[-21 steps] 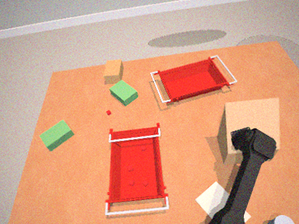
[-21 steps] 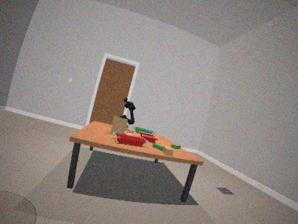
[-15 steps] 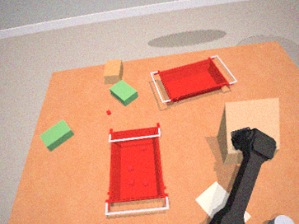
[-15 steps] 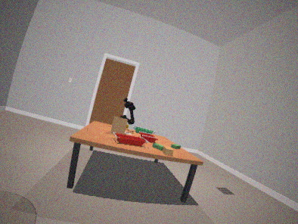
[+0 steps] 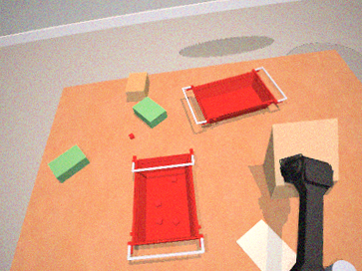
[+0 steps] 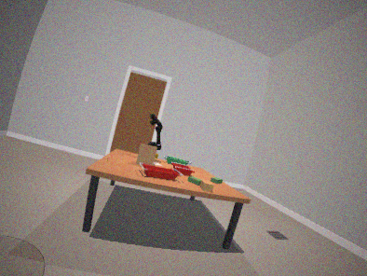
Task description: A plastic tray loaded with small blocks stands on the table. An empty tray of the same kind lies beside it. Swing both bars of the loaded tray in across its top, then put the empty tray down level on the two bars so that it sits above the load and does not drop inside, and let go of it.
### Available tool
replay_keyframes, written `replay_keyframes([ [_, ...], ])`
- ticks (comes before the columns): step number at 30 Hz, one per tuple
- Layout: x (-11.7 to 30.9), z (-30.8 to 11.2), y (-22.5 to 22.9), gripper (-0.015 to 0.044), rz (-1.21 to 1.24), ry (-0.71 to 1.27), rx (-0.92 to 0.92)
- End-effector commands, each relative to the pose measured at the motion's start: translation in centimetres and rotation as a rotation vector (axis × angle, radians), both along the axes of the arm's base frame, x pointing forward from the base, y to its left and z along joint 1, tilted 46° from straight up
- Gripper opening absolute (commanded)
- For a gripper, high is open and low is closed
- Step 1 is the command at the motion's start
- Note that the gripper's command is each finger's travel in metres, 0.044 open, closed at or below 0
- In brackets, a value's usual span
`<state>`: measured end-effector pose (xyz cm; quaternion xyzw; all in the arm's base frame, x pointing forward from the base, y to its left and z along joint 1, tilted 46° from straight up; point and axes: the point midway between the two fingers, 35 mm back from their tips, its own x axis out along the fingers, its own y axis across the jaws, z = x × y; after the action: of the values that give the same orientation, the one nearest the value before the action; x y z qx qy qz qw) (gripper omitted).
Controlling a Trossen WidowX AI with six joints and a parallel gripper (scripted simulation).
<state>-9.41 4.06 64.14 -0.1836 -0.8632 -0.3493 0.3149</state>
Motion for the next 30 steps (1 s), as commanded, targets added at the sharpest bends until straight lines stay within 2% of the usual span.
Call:
replay_keyframes([
  [1, -1.8, 0.0, -6.0, 0.0081, 0.091, -0.003, 0.209],
  [7, -2.0, -1.2, -15.1, 0.0081, 0.245, 0.046, 0.517],
  [14, 1.4, -4.9, -25.2, 0.0081, 0.429, 0.193, 0.887],
  [22, 9.1, -10.0, -33.8, 0.0081, 0.660, 0.441, 1.206],
  [30, 18.9, -16.0, -37.5, 0.0081, 0.873, 0.768, 1.438],
])
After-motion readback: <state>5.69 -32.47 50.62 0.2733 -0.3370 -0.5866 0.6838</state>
